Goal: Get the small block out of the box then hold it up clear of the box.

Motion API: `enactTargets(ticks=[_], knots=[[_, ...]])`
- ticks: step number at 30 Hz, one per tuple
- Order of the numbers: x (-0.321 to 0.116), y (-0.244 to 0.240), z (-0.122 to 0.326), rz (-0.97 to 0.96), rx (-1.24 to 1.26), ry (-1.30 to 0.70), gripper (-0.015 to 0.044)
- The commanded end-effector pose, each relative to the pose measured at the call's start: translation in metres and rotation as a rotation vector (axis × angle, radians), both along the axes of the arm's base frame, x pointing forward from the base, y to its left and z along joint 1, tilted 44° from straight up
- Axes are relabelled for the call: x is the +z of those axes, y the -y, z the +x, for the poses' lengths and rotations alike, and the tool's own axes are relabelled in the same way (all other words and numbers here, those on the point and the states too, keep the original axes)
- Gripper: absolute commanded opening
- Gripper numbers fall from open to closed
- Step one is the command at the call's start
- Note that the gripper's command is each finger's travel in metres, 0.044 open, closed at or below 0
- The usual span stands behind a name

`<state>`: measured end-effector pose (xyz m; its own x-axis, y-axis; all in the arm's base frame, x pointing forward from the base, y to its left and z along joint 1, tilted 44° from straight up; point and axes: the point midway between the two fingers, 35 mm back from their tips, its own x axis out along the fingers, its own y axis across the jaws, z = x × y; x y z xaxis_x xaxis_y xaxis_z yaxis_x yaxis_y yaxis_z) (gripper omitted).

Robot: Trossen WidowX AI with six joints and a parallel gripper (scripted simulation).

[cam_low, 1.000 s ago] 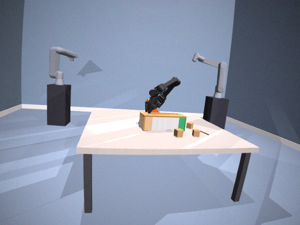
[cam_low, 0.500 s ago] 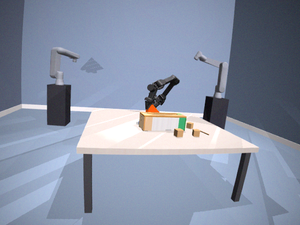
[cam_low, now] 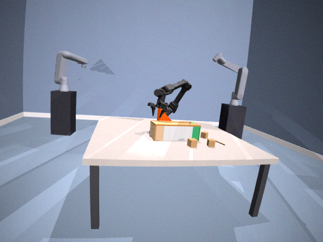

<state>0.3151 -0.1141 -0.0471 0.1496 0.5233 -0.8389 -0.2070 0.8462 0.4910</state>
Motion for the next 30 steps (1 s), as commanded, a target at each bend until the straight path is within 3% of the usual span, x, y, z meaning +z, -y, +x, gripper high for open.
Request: enactTargets(ticks=[1,30], knots=[[-0.008,0.006,-0.008,0.259,-0.771,-0.476,0.0285],[-0.019,0.029,-0.023,0.801,-2.208,-1.762,0.0285]])
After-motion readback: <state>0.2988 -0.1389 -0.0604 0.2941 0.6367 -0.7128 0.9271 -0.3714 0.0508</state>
